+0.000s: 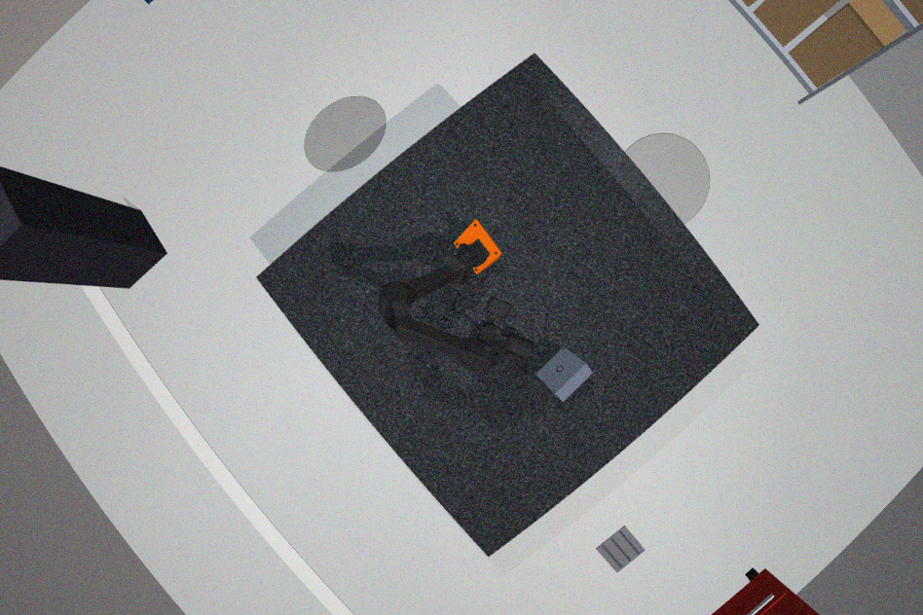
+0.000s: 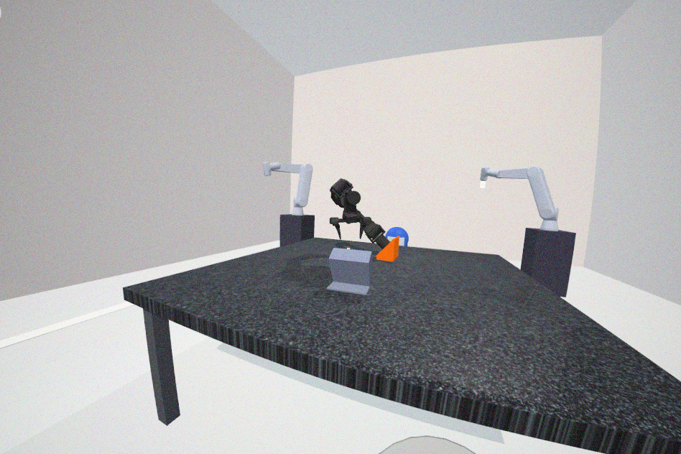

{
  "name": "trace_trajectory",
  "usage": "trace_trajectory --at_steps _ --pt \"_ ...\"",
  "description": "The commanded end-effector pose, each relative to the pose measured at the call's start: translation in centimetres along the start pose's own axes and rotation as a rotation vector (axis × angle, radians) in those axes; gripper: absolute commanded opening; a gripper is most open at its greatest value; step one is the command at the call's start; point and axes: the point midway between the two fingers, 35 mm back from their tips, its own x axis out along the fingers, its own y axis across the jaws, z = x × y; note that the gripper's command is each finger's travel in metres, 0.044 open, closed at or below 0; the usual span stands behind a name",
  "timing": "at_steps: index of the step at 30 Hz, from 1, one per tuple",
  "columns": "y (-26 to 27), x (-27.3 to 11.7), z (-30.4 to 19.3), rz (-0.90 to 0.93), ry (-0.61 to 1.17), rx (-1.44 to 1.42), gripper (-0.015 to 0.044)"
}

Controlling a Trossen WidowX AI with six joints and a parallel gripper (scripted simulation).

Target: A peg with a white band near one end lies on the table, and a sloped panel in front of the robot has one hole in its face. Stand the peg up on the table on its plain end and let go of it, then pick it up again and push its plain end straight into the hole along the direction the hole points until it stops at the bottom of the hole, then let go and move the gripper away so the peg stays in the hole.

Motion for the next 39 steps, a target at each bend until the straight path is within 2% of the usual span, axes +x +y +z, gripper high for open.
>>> trace_trajectory --at_steps 1,8,39 --pt "-0.5 -0.3 0.3 -0.051 0.021 -0.002 0.044" --pt "-0.5 -0.3 0.3 -0.051 0.021 -0.004 0.044" --pt "-0.8 4.8 0.4 -0.047 0.018 -0.072 0.044"
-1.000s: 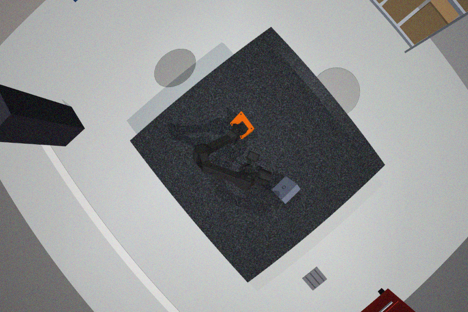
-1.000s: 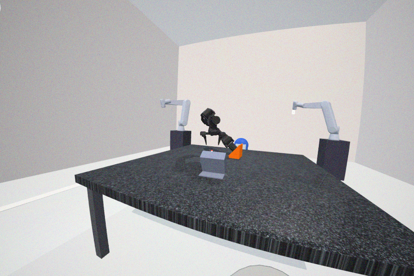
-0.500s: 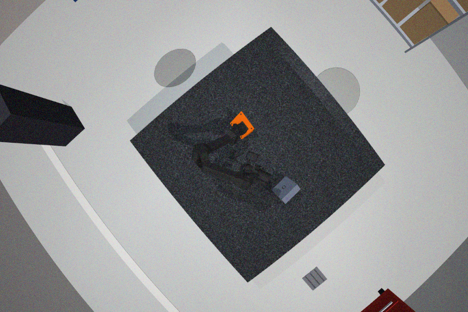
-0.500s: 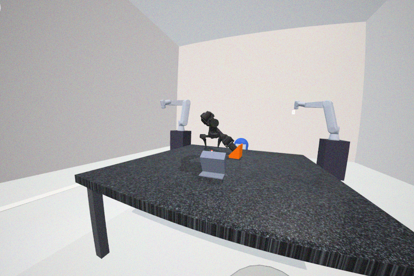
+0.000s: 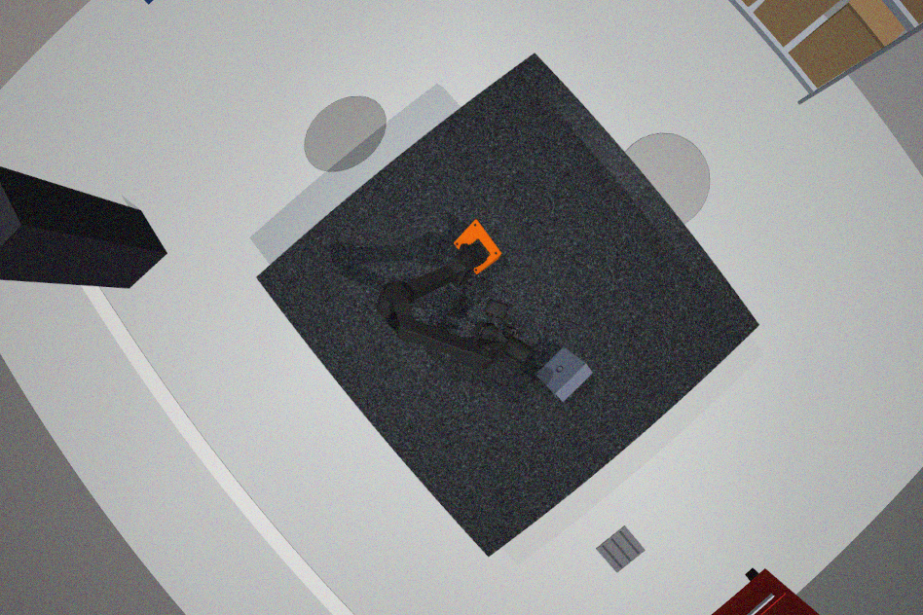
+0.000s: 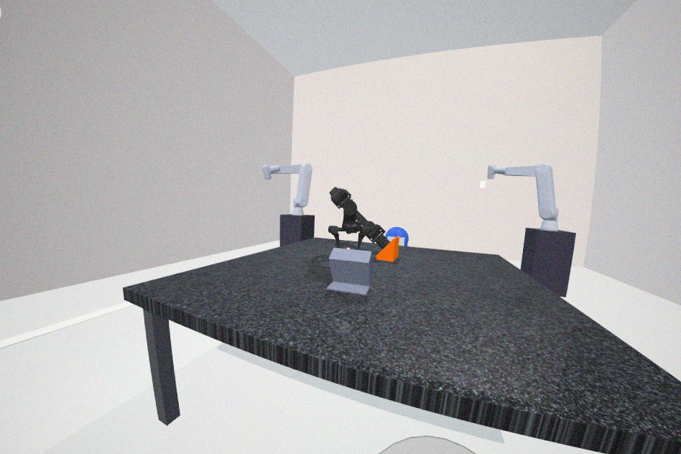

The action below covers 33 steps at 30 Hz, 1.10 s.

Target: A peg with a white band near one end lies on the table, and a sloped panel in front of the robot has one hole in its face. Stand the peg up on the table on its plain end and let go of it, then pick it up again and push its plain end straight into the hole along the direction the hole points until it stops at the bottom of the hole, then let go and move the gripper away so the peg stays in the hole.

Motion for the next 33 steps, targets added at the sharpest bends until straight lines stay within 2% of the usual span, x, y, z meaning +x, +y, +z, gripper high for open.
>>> trace_trajectory --at_steps 1,22,33 --pt "0.0 0.8 -0.1 -0.004 0.004 -0.007 0.044" --pt "0.0 3.7 -0.4 -0.009 0.009 -0.005 0.044" --pt "-0.1 3.4 -0.3 -0.005 0.005 0.002 0.0151"
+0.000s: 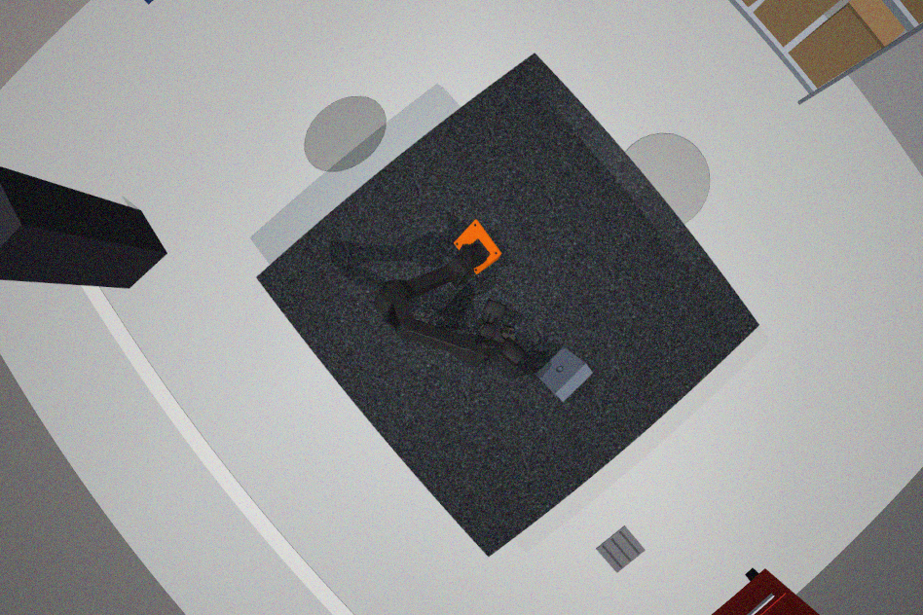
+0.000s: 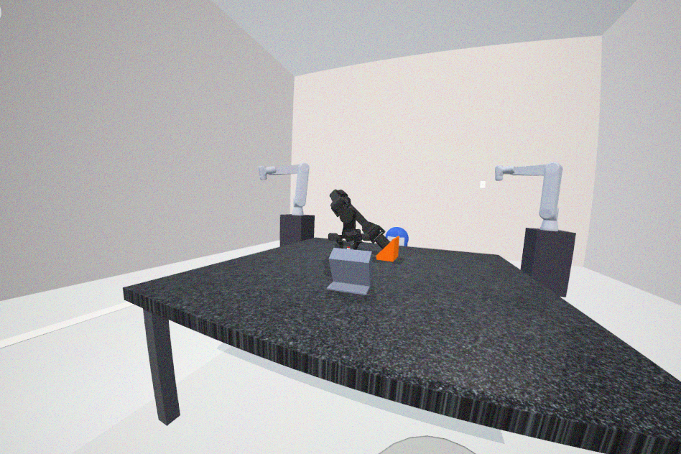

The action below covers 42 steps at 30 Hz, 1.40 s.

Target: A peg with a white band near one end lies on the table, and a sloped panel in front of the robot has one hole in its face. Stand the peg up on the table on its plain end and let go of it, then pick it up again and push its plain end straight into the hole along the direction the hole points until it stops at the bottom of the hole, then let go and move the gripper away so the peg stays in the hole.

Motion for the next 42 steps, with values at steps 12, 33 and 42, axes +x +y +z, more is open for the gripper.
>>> trace_trajectory --at_steps 12,33,42 --pt "0.0 0.0 0.0 0.001 0.0 0.002 0.0" --pt "0.1 -6.4 0.5 0.005 0.0 -0.005 0.0" --pt "0.2 -7.9 0.6 0.0 -0.001 -0.008 0.0"
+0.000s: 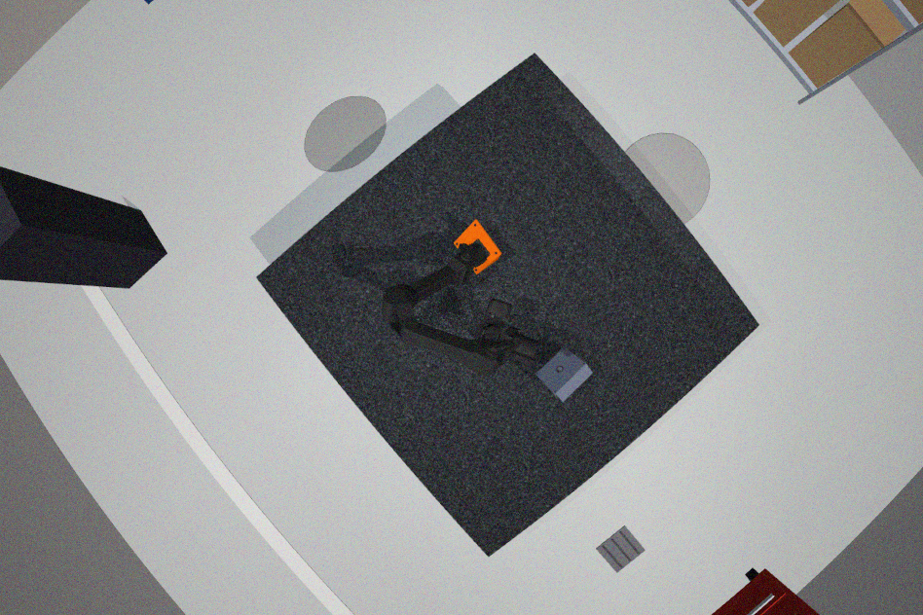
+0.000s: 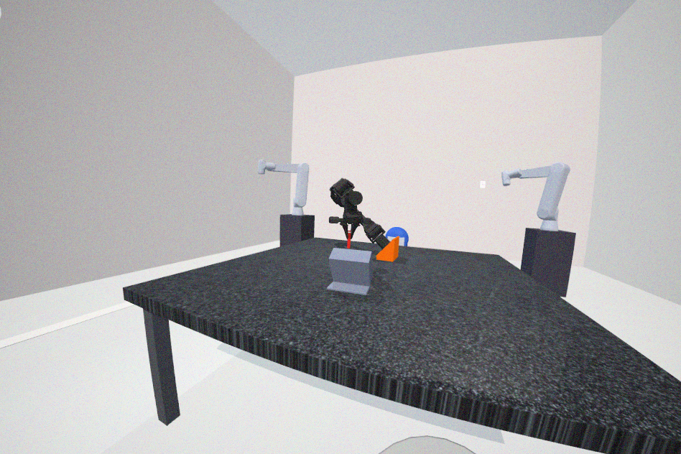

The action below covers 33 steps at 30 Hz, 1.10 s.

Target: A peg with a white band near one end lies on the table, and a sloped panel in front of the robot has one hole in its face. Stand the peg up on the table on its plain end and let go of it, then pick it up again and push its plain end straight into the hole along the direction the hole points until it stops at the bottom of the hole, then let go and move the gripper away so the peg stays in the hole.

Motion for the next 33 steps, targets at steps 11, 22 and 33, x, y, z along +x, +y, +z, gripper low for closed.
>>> trace_trajectory --at_steps 11,22,33 --pt "0.7 0.2 1.3 0.003 -0.058 -0.017 0.0" --pt "1.2 0.7 2.6 -0.002 -0.118 -0.039 0.0" --pt "1.8 1.1 3.9 -0.011 -0.177 -0.062 0.0"
